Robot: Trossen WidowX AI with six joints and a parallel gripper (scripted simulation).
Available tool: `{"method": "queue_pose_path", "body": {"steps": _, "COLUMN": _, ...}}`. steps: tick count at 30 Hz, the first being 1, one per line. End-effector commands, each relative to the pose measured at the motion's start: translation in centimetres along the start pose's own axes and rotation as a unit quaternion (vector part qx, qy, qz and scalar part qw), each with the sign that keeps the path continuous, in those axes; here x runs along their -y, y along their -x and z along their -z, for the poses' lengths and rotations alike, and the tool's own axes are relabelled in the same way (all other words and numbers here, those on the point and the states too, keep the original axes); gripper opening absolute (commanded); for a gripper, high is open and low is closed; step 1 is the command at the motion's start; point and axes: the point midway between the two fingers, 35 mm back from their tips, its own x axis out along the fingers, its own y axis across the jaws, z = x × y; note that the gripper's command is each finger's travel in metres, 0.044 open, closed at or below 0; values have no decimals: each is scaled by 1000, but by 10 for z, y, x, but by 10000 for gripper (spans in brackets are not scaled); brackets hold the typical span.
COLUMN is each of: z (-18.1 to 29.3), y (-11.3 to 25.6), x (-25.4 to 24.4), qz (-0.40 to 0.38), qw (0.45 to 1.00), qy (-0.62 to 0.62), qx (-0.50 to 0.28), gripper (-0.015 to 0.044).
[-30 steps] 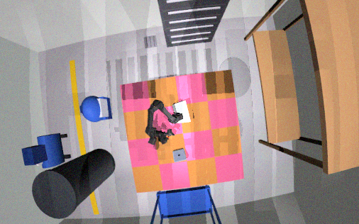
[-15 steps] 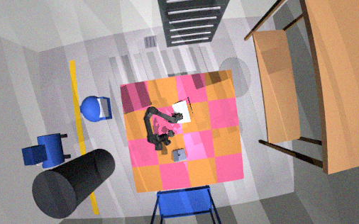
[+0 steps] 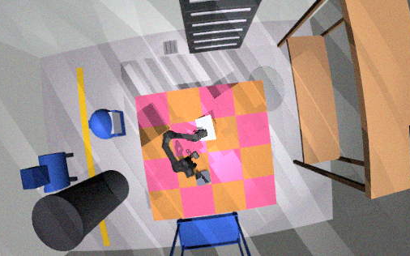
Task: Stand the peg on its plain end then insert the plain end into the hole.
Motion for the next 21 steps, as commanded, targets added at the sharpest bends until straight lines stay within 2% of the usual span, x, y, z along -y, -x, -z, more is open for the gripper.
{"method": "queue_pose_path", "body": {"steps": 1, "z": -9, "y": 7, "x": 6, "qz": 50, "qw": 999, "qy": 9, "qx": -8, "gripper": 440}}
{"method": "queue_pose_path", "body": {"steps": 10, "z": -10, "y": 7, "x": 6, "qz": 52, "qw": 999, "qy": 10, "qx": -8, "gripper": 440}}
{"method": "queue_pose_path", "body": {"steps": 21, "z": -9, "y": -14, "x": 9, "qz": 55, "qw": 998, "qy": 21, "qx": -14, "gripper": 440}}
